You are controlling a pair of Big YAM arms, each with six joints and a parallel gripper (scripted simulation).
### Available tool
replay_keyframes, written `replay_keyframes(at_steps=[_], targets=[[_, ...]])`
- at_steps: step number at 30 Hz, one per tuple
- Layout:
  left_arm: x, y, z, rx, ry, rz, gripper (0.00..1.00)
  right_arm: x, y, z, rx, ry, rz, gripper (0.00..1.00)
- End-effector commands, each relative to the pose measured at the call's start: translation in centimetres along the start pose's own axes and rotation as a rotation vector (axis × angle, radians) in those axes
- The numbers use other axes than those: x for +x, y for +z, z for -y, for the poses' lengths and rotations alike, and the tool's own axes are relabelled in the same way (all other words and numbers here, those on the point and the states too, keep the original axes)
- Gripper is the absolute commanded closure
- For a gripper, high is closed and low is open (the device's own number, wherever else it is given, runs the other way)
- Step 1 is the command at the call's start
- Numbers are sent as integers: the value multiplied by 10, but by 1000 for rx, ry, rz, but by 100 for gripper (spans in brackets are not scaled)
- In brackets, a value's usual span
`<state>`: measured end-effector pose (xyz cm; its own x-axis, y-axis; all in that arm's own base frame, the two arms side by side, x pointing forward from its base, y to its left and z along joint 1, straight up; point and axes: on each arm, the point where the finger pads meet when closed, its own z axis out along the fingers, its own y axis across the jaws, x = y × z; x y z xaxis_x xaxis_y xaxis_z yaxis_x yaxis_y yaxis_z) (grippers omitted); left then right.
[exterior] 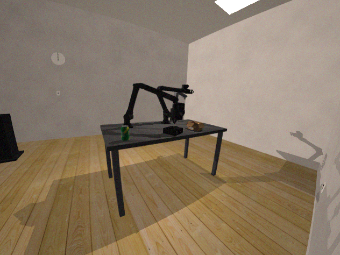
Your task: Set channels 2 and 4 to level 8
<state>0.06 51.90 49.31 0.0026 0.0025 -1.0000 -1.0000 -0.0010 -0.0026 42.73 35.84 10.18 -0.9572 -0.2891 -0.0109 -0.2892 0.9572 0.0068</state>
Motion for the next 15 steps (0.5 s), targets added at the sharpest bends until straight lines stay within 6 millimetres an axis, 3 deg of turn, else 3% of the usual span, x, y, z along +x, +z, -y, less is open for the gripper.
replay_keyframes(at_steps=[1,2,10,12,15], targets=[[-20,0,-1,0,12,28,0,-6,-10,-2,0,9,10,100],[-20,0,-1,0,12,28,0,2,-2,1,9,9,-11,100],[-20,0,-1,0,12,28,0,2,-2,1,9,9,-11,100],[-20,0,-1,0,12,28,0,4,-15,11,2,4,7,100],[-20,0,-1,0,12,28,0,11,-17,32,-6,2,29,100]])
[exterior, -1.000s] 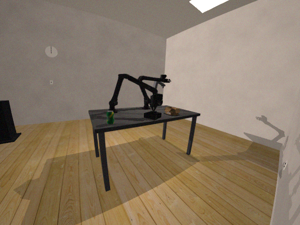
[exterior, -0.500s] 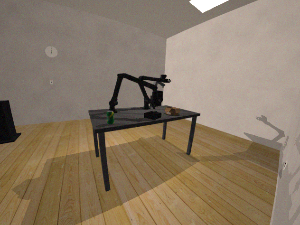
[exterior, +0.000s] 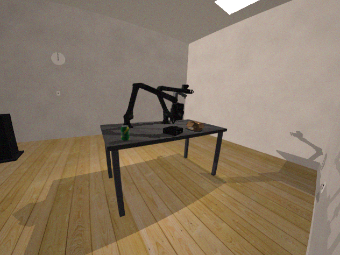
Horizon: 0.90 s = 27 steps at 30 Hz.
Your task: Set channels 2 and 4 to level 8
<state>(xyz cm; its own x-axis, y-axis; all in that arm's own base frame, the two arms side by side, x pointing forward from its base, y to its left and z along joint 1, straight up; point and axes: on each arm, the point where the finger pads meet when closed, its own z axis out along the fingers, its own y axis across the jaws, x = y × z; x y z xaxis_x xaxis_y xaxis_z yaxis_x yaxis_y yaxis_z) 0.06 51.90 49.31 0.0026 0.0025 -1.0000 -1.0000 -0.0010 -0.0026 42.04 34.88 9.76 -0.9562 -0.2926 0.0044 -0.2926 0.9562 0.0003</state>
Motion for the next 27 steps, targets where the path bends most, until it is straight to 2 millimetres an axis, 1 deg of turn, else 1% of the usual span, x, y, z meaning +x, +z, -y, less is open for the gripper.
replay_keyframes(at_steps=[1,3,5,7,8,10,12,13,17,27], targets=[[-20,0,-1,0,12,28,0,7,-21,32,-12,6,44,100],[-20,0,-1,0,12,28,0,7,-21,32,-12,6,44,100],[-20,0,-1,0,12,28,0,12,-21,40,-12,6,43,100],[-20,0,-1,0,12,28,0,13,-21,40,-12,6,43,100],[-20,0,-1,0,12,28,0,10,-29,27,-19,-16,62,100],[-20,0,-1,0,12,28,0,6,-33,25,-23,-17,71,100],[-20,0,-1,0,12,28,0,6,-20,26,-14,-17,47,100],[-20,0,-1,0,12,28,0,6,-18,26,-13,-17,43,100],[-20,0,-1,0,12,28,0,3,-18,35,-13,7,44,100],[-20,0,-1,0,12,28,0,4,-18,32,-13,0,44,100]])
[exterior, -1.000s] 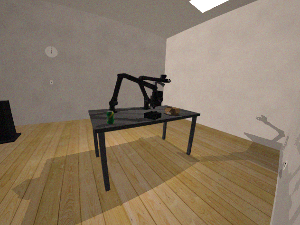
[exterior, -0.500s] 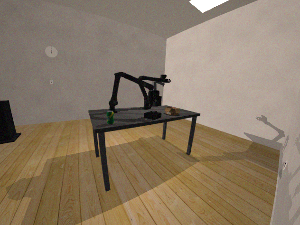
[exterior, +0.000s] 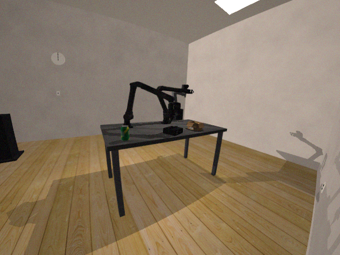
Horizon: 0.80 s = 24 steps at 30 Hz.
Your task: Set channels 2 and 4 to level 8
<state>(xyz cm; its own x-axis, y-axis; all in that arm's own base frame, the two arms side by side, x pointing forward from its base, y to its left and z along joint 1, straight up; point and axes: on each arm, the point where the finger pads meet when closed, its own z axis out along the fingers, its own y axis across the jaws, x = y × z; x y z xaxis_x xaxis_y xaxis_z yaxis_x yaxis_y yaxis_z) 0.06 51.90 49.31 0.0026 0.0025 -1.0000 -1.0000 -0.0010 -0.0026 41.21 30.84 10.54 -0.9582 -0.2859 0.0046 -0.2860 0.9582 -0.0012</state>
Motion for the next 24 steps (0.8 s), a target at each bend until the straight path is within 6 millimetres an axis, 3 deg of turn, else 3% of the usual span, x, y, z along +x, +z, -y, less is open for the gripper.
replay_keyframes(at_steps=[1,17,24], targets=[[-20,0,-1,0,12,28,0,-16,-10,-4,-15,-6,44,100],[-20,0,-1,0,12,28,0,-15,-9,-4,-14,-6,42,100],[-20,0,-1,0,12,28,0,-10,0,-2,-7,-7,24,100]])
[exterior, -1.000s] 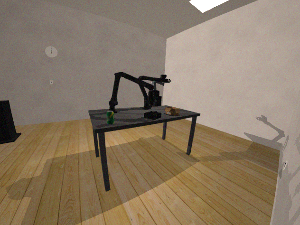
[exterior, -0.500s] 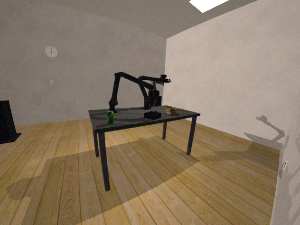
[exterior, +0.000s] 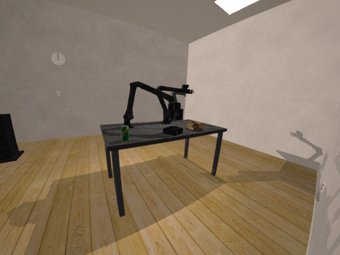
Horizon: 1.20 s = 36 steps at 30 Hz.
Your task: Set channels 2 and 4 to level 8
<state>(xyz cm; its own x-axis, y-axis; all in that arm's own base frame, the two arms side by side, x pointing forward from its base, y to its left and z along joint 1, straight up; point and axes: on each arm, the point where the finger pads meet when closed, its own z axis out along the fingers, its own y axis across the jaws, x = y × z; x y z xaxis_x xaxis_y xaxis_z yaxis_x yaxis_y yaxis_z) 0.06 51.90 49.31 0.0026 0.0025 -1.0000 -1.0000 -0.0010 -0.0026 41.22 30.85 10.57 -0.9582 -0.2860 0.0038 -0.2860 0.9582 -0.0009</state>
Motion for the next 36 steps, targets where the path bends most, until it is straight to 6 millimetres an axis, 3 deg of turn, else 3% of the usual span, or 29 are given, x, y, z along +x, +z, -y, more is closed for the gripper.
replay_keyframes(at_steps=[1,36], targets=[[-20,0,-1,0,12,28,0,-9,3,-1,-5,-7,18,100],[-20,0,-1,0,12,28,0,-6,27,5,0,-3,3,100]])
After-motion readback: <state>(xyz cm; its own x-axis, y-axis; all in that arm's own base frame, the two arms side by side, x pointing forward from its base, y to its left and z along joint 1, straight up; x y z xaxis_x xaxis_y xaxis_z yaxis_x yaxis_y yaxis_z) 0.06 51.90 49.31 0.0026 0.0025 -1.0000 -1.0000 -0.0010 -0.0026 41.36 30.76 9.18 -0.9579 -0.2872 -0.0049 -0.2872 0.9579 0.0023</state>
